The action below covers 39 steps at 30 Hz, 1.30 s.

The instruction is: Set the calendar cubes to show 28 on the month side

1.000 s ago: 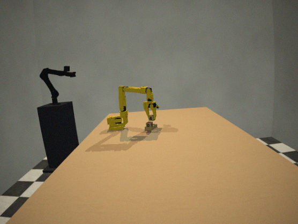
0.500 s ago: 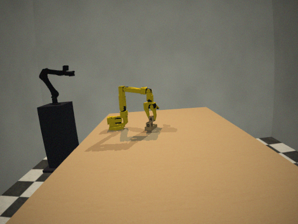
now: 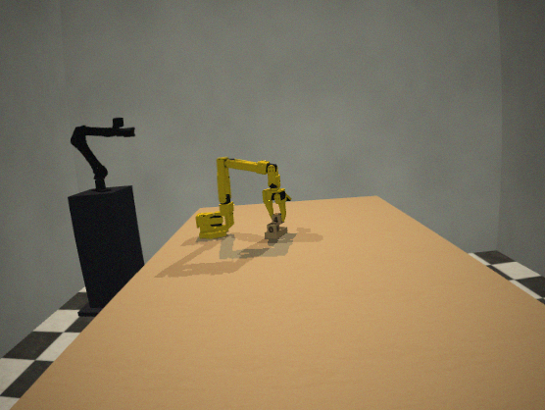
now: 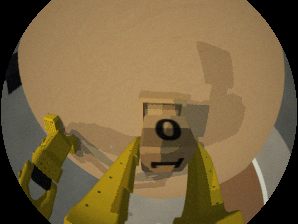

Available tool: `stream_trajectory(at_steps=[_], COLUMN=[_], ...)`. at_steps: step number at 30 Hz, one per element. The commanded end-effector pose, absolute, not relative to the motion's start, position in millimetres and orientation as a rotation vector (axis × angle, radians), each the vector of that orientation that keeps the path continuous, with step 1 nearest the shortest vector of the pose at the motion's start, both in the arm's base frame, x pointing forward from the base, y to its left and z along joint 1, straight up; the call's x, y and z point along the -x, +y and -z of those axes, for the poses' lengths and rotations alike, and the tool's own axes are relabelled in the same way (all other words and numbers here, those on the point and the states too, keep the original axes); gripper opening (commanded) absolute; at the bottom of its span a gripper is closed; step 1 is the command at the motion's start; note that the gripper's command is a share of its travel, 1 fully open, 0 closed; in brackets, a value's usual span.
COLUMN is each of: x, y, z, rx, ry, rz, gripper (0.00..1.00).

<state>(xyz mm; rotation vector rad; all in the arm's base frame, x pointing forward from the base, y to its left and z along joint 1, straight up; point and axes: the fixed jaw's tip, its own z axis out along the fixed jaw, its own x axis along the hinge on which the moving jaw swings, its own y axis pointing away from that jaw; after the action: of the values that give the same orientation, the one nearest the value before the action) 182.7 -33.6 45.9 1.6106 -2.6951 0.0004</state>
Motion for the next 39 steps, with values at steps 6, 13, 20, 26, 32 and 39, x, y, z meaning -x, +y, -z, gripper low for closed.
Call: stream_trajectory(at_steps=[6, 13, 20, 26, 32, 39], x=[-187.2, -187.1, -187.1, -186.9, -186.7, -186.7], y=[-35.4, -35.3, -35.3, -35.3, -35.2, -35.2], z=[-50.1, -45.7, -45.2, -41.9, -39.3, -38.5], rx=[-1.609, -1.608, -1.608, -1.608, -1.608, -1.608], ry=[-2.739, -2.740, -2.740, -2.740, -2.740, -2.740], rz=[-0.050, -0.050, -0.050, -0.050, -0.050, -0.050], gripper=[0.00, 0.00, 0.00, 0.00, 0.00, 0.00])
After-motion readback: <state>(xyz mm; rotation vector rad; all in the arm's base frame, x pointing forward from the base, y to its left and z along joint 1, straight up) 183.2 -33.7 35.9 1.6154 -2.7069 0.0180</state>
